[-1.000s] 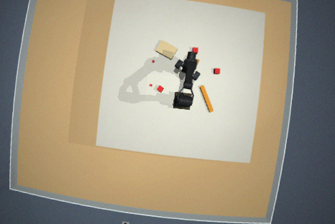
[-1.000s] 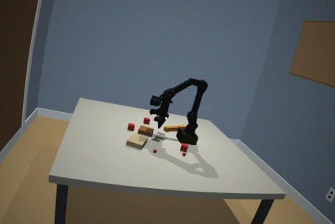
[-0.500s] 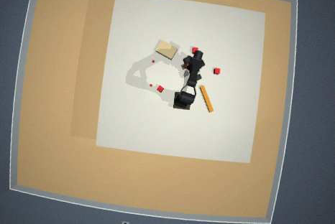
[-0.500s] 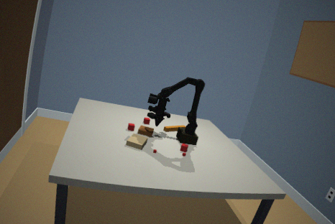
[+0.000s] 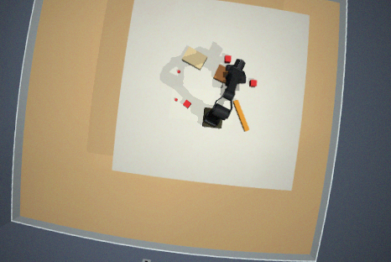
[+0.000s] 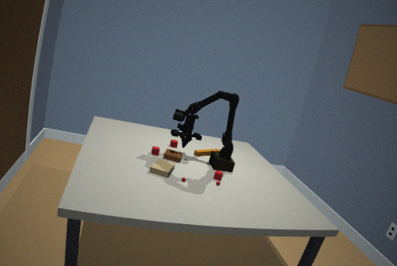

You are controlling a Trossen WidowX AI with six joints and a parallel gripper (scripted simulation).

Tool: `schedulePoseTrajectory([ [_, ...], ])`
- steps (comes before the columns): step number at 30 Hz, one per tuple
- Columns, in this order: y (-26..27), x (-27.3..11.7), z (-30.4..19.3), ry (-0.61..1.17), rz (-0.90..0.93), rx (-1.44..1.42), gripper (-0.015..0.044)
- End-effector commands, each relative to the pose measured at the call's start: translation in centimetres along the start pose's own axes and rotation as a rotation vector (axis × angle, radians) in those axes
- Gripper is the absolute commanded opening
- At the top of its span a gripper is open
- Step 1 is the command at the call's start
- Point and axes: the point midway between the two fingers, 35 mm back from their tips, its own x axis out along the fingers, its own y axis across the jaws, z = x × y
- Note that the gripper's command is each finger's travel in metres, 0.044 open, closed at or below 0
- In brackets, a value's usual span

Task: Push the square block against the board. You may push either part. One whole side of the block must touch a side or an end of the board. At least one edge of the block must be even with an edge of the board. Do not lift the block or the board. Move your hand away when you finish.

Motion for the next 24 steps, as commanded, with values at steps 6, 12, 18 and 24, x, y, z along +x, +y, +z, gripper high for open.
schedulePoseTrajectory([
  [6, -0.1, 0.3, 2.3, -0.002, -0.012, 0.308, 0.0000],
  [12, -0.2, 0.3, 2.9, -0.003, -0.013, 0.384, 0.0000],
  [18, -0.1, 1.6, 2.9, -0.003, -0.013, 0.384, 0.0000],
  [24, -0.3, 5.9, 2.9, -0.003, -0.013, 0.384, 0.0000],
])
